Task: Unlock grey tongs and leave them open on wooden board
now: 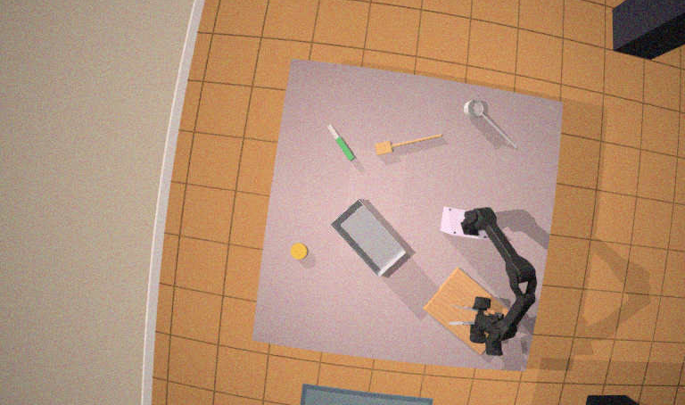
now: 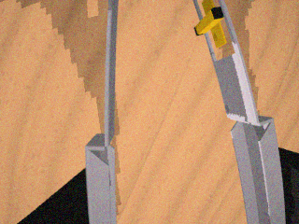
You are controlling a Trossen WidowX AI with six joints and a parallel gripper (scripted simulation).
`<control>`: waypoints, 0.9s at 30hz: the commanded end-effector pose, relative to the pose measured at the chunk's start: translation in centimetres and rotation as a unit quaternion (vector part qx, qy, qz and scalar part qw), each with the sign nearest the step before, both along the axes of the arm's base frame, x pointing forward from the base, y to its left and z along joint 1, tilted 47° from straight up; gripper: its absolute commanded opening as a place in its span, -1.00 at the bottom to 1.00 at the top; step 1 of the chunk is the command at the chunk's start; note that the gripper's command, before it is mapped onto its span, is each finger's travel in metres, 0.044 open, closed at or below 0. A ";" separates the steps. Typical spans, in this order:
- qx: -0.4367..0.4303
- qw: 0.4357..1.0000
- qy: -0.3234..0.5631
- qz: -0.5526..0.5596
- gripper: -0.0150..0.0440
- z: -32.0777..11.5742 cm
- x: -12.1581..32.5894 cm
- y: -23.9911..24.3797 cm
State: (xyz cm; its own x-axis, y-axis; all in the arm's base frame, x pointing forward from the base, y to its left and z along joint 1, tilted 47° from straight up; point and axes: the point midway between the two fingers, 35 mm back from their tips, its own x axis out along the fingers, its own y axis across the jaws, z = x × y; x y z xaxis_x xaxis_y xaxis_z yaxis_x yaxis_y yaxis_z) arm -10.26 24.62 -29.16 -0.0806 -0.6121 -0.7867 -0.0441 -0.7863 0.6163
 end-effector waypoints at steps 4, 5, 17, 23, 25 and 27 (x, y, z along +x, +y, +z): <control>0.000 1.000 0.000 0.000 1.00 0.0 0.0 0.0; -0.001 1.000 0.000 0.000 1.00 0.2 0.0 0.0; -0.064 0.998 -0.013 0.005 1.00 14.9 -0.6 -3.8; -0.070 0.997 -0.014 0.006 1.00 16.1 -0.5 -4.4; -0.070 0.997 -0.014 0.006 1.00 16.1 -0.5 -4.4; -0.069 0.998 -0.014 0.006 1.00 16.5 -0.5 -3.9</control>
State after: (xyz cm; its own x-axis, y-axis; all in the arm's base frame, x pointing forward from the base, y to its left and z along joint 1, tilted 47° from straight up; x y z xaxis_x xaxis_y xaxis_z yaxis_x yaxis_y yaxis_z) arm -10.81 20.52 -13.23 -0.0496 -0.7149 -0.6974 -0.0495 -0.6957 0.7166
